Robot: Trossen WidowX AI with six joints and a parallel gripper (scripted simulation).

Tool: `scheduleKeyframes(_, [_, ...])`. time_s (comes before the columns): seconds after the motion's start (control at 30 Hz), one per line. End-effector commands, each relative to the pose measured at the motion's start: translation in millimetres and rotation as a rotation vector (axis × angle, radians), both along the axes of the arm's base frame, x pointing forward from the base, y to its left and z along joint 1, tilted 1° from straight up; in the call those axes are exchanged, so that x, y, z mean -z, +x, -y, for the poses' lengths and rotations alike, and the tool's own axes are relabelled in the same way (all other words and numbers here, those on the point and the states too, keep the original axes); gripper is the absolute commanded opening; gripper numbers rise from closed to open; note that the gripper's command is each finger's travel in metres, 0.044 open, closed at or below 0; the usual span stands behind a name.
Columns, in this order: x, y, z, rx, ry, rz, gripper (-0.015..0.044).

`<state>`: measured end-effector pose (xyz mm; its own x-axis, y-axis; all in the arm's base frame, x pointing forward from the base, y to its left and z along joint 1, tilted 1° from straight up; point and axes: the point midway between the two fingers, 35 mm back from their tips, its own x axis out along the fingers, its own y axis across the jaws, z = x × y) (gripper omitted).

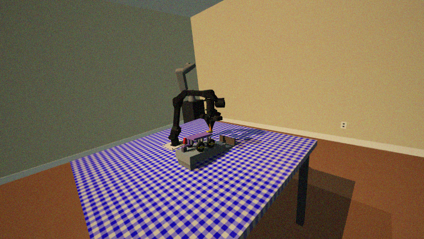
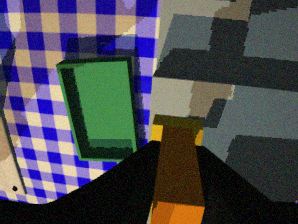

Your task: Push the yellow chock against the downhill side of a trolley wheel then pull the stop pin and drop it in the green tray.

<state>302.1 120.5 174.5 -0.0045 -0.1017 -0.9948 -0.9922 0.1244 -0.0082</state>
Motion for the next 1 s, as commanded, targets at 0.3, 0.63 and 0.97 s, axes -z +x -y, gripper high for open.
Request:
scheduleKeyframes(0.3, [32.7,-0.1,3.5,-0.004,-0.004,-0.002,0.0000])
scheduleKeyframes(0.63, [58.6,0.1,7.1,-0.004,-0.004,-0.002,0.0000])
scheduleKeyframes(0.97, [57.7,-1.3,13.4,-0.004,-0.005,-0.002,0.0000])
